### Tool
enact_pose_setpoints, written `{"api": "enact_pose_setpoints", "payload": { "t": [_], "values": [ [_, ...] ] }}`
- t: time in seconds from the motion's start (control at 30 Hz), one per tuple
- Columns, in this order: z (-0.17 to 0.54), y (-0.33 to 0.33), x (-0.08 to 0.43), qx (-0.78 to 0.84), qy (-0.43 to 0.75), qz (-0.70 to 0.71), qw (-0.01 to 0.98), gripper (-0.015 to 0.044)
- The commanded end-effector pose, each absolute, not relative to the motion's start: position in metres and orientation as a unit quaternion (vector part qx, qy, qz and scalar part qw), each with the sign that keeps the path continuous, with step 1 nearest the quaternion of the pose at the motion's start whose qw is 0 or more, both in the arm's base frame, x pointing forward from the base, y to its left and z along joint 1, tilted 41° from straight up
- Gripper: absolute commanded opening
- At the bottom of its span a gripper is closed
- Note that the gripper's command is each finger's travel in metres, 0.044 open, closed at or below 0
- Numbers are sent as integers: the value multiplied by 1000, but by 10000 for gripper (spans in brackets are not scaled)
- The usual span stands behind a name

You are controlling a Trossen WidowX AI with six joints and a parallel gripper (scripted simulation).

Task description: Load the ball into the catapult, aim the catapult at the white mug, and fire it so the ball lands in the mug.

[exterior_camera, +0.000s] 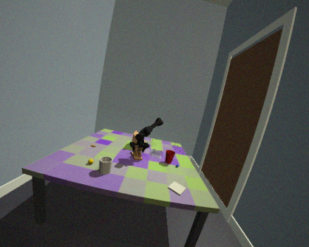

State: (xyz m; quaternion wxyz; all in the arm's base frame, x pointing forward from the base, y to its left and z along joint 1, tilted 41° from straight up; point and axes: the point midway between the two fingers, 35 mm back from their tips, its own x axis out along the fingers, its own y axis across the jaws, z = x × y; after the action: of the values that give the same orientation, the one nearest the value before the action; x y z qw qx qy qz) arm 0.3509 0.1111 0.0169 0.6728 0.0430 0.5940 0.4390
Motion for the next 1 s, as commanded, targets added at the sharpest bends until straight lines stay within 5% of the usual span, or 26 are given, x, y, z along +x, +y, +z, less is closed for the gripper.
{"api": "enact_pose_setpoints", "payload": {
  "t": [0.0, 0.57, 0.97],
  "values": [
    [10, 117, 348, 47, 597, 440, 669, 440],
    [-5, 132, 345, 48, 596, 441, 669, 440],
    [-3, 129, 347, 44, 595, 440, 671, 145]
  ]
}}
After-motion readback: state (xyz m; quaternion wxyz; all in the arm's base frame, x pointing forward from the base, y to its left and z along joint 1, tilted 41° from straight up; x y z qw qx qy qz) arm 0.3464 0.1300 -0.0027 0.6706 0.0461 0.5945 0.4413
